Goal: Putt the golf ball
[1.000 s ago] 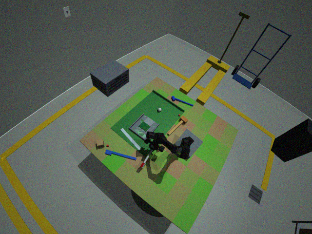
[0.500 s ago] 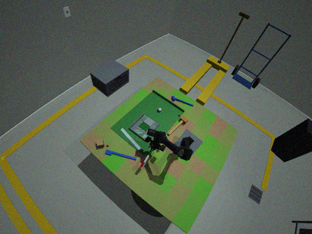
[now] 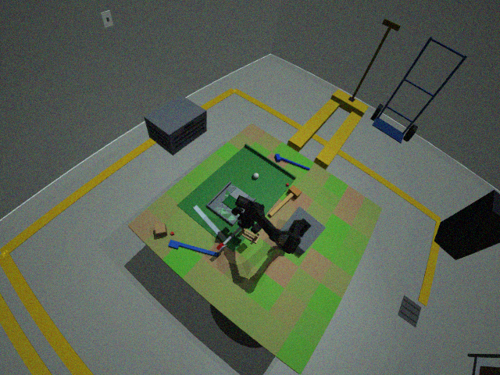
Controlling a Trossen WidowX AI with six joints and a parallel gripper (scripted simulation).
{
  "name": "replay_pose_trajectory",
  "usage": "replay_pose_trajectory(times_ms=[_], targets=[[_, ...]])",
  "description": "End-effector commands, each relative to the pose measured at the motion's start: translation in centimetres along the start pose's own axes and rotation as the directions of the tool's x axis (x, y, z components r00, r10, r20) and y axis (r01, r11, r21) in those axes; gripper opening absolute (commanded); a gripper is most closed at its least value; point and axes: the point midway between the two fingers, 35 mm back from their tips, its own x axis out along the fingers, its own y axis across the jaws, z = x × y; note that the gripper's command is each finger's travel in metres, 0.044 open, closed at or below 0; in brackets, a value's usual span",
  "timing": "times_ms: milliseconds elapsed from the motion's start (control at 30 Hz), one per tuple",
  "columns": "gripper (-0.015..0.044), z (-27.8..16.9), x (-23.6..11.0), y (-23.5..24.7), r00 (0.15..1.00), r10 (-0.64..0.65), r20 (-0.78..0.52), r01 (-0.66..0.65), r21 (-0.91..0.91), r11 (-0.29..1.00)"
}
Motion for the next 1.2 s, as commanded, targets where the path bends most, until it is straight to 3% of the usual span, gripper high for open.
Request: replay_pose_trajectory(times_ms=[0, 500, 1167], targets=[[0.0000, -1.8, -0.9, -2.3, 0.998, -0.047, -0.036, 0.050, 0.082, 0.995], [0.0000, -8.7, -4.3, -8.2, 0.978, -0.147, -0.149, 0.190, 0.338, 0.922], [0.0000, -19.9, -10.5, -12.4, 0.938, -0.221, -0.266, 0.342, 0.614, 0.711]])
